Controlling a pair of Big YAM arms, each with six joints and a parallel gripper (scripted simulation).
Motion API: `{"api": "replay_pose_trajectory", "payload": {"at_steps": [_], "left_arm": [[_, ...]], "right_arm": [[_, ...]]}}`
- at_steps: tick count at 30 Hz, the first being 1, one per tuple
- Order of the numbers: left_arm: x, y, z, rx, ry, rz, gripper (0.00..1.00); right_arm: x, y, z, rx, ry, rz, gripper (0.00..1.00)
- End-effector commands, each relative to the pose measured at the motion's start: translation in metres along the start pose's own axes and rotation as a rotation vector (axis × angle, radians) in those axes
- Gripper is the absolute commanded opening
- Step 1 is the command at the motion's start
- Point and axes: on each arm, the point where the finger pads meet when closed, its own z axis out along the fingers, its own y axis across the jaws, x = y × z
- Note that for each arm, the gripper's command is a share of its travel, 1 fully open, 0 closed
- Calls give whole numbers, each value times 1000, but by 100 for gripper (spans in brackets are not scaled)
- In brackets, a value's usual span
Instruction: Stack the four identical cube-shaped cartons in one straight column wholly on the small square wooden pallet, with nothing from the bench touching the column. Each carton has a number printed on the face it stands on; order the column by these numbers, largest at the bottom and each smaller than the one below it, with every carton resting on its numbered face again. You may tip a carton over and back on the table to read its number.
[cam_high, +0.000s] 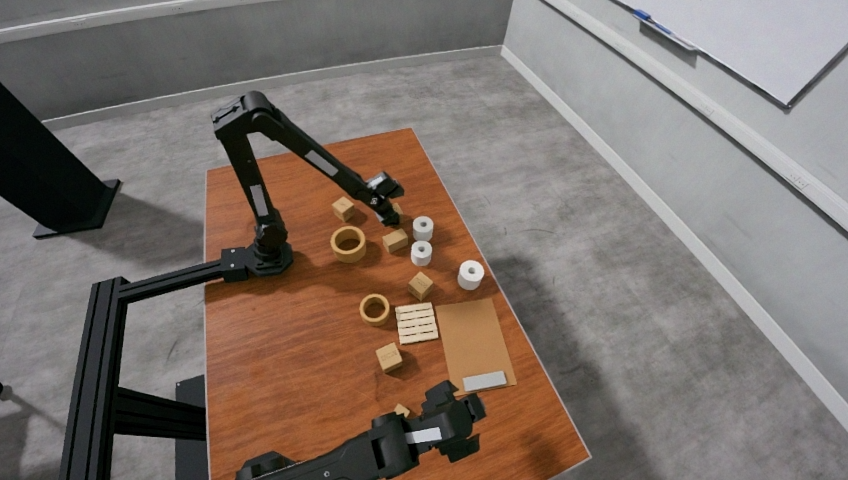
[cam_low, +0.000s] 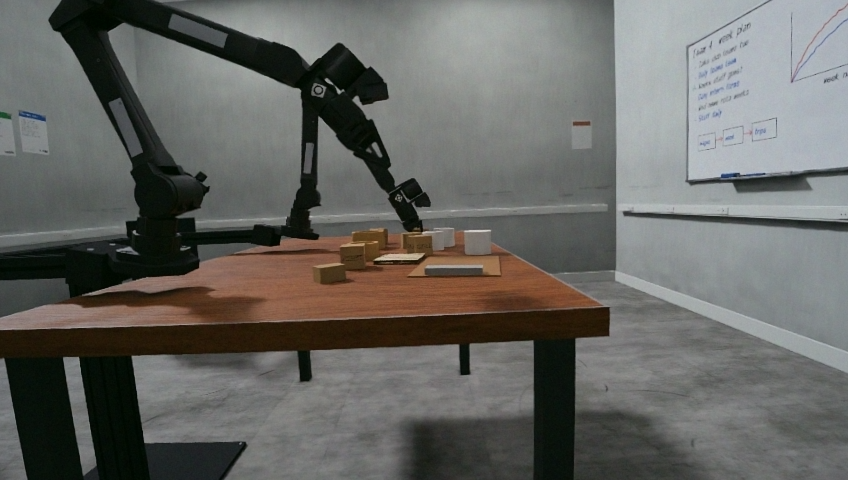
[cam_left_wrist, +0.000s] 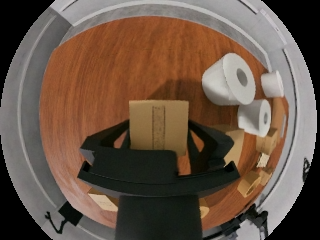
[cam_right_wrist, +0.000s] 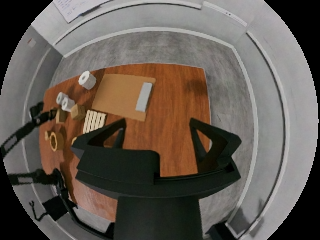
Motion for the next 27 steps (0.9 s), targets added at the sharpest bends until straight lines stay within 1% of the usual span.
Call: {"api": "replay_pose_trajectory", "payload": {"at_steps": [1, 2, 5, 7, 8, 10, 13, 16, 17, 18, 19, 20, 21, 22, 25, 27], "left_arm": [[6, 0, -7, 1, 5, -2, 84], [9, 0, -8, 2, 10, -2, 84], [5, 0, -10, 3, -2, 0, 84], [18, 0, -11, 3, 25, 0, 84], [20, 0, -12, 3, 28, -1, 84], [10, 1, -15, 3, 11, -4, 84], [9, 1, -16, 3, 8, -4, 84], [21, 0, -23, 4, 28, -7, 84], [19, 0, -25, 3, 25, -3, 84], [10, -1, -26, 2, 11, -2, 84], [11, -1, -27, 3, 11, -4, 95], [11, -1, -30, 4, 11, -6, 100], [20, -1, -34, 5, 25, -10, 100], [22, -2, -37, 6, 29, -9, 100], [23, -4, -57, 9, 29, -4, 100], [12, -4, -74, 8, 11, -5, 100]], "right_arm": [[-28, -2, -8, 5, -53, -10, 100], [-28, -2, -8, 5, -53, -10, 100], [-28, -2, -8, 5, -53, -10, 100], [-28, -2, -8, 5, -53, -10, 100], [-28, -2, -8, 5, -53, -10, 100], [-28, -2, -8, 5, -53, -10, 100], [-28, -2, -8, 5, -53, -10, 100], [-28, -2, -8, 5, -53, -10, 100], [-28, -2, -8, 5, -53, -10, 100], [-28, -2, -8, 5, -53, -10, 100], [-28, -2, -8, 5, -53, -10, 100], [-28, -2, -8, 5, -53, -10, 100], [-28, -2, -8, 5, -53, -10, 100], [-28, -2, -8, 5, -53, -10, 100], [-28, -2, -8, 5, -53, -10, 100], [-28, -2, -8, 5, -53, -10, 100]]}}
